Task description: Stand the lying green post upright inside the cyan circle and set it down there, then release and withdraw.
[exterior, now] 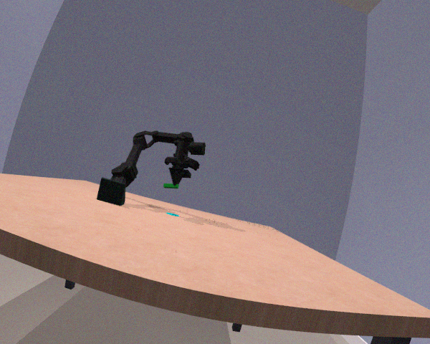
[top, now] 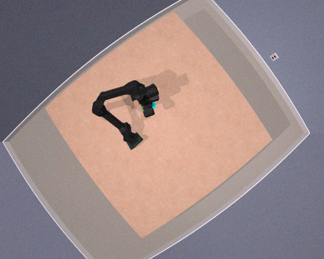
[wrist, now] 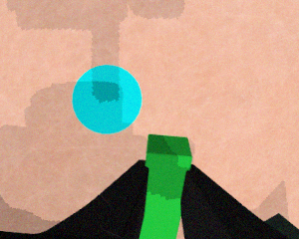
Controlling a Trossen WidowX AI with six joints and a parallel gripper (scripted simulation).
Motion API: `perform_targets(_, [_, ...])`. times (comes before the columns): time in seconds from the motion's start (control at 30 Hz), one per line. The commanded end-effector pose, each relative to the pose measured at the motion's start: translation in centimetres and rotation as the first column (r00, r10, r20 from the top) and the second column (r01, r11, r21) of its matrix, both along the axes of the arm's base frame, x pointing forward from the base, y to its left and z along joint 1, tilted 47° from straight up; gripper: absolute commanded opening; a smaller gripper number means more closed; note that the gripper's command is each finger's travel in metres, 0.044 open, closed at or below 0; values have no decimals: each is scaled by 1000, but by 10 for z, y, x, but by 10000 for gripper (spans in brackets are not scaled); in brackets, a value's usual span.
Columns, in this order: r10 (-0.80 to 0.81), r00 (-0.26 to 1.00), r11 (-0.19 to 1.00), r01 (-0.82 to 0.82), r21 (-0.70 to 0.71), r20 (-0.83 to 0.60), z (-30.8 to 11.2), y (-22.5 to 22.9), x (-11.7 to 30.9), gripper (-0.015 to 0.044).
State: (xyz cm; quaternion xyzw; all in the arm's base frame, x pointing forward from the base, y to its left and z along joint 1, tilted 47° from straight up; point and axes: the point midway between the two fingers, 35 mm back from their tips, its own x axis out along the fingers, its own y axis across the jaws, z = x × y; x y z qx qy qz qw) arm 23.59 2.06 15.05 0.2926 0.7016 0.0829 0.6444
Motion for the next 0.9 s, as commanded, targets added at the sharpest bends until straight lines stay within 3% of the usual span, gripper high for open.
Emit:
perform_targets(0.0, [-4, 1000, 1000, 4, -24, 5, -2, 0, -1, 23])
perform_targets(0.87, [-17, 997, 986, 28, -165, 70, -9, 3, -8, 23])
